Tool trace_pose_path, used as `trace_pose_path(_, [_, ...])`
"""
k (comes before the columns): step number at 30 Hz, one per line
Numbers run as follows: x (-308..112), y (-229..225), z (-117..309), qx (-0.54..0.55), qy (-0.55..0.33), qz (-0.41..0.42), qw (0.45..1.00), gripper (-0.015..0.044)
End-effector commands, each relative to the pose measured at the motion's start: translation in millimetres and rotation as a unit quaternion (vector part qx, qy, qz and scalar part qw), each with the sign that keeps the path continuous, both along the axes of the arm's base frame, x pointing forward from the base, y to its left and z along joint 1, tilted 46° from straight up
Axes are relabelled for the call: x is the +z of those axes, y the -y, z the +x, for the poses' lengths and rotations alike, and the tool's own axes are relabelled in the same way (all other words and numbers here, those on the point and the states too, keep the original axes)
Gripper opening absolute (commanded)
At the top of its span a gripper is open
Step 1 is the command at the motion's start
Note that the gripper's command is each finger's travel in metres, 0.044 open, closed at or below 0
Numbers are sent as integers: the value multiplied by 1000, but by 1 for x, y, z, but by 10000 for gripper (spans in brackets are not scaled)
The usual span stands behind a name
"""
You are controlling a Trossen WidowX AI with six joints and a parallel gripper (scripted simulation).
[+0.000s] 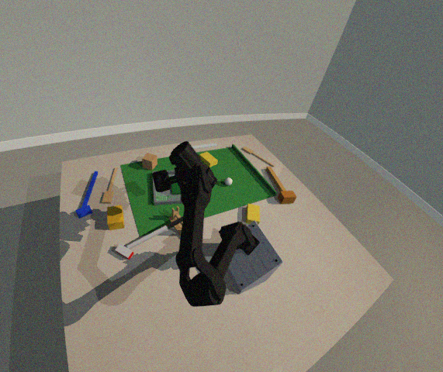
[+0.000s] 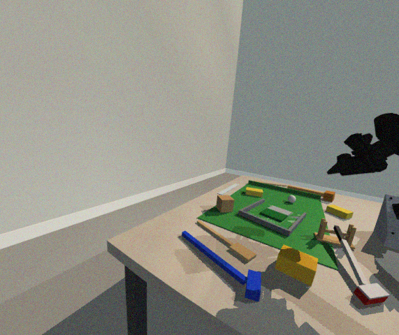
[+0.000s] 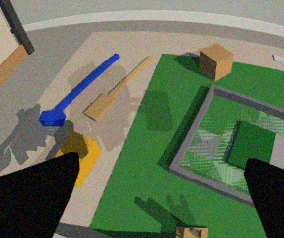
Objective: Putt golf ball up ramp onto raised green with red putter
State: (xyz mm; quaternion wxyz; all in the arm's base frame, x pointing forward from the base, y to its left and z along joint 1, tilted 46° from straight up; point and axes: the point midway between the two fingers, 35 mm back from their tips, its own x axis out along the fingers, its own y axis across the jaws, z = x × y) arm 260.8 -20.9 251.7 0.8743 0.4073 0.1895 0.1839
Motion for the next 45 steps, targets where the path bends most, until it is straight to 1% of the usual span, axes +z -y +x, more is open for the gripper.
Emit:
trace_pose_path(1, [-34,-59,17,204,57,-242,947,440])
trace_pose_path(2, [-38,-67,17,234,70,-268,932,440])
trace_pose_path(4, [-43,-76,16,266,85,-294,914,440])
trace_pose_path(12, [-57,-106,10,375,146,-372,837,440])
trace_pose_path(19, [-69,-132,-1,469,212,-420,748,440])
trace_pose_path(24, [-77,-150,-11,532,266,-441,672,440])
trace_pose_path(25, [-77,-152,-12,539,272,-442,664,440])
trace_pose_path(45, [-77,-153,-12,540,273,-443,662,440])
